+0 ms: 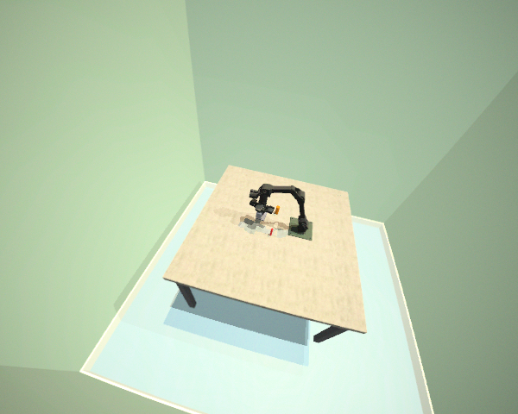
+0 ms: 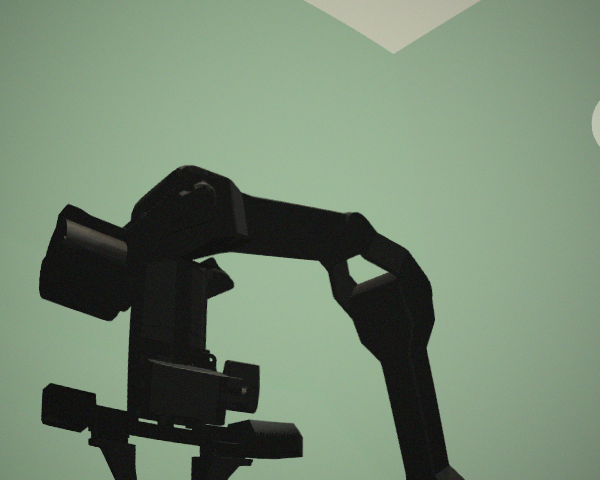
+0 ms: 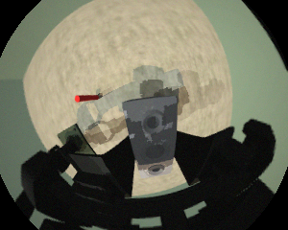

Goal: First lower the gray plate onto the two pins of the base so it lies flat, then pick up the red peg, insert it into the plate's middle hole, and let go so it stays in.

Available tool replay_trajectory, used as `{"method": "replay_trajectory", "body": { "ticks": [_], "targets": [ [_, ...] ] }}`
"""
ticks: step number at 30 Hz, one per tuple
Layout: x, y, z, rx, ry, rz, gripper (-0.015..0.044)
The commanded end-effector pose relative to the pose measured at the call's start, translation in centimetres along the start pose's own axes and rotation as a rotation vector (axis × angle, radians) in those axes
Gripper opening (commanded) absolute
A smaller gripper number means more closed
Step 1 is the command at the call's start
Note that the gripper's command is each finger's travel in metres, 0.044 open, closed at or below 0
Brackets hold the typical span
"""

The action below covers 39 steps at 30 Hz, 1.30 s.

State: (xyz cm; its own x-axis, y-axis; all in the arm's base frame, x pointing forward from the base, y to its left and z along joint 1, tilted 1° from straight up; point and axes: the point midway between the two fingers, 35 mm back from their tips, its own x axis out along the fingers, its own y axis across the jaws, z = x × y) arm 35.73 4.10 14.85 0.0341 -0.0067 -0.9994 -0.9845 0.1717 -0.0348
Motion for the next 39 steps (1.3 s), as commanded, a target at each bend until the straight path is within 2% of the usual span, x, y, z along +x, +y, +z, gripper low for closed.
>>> {"method": "replay_trajectory", "body": {
  "ticks": [1, 26, 39],
  "targets": [
    [0.9, -0.3, -1.2, -0.026, -0.002, 0.005, 0.0000],
    [4.9, -1.2, -8.4, -0.133, 0.006, 0.004, 0.0000],
    [5.0, -1.2, -8.6, -0.136, 0.006, 0.004, 0.0000]
  ]
}}
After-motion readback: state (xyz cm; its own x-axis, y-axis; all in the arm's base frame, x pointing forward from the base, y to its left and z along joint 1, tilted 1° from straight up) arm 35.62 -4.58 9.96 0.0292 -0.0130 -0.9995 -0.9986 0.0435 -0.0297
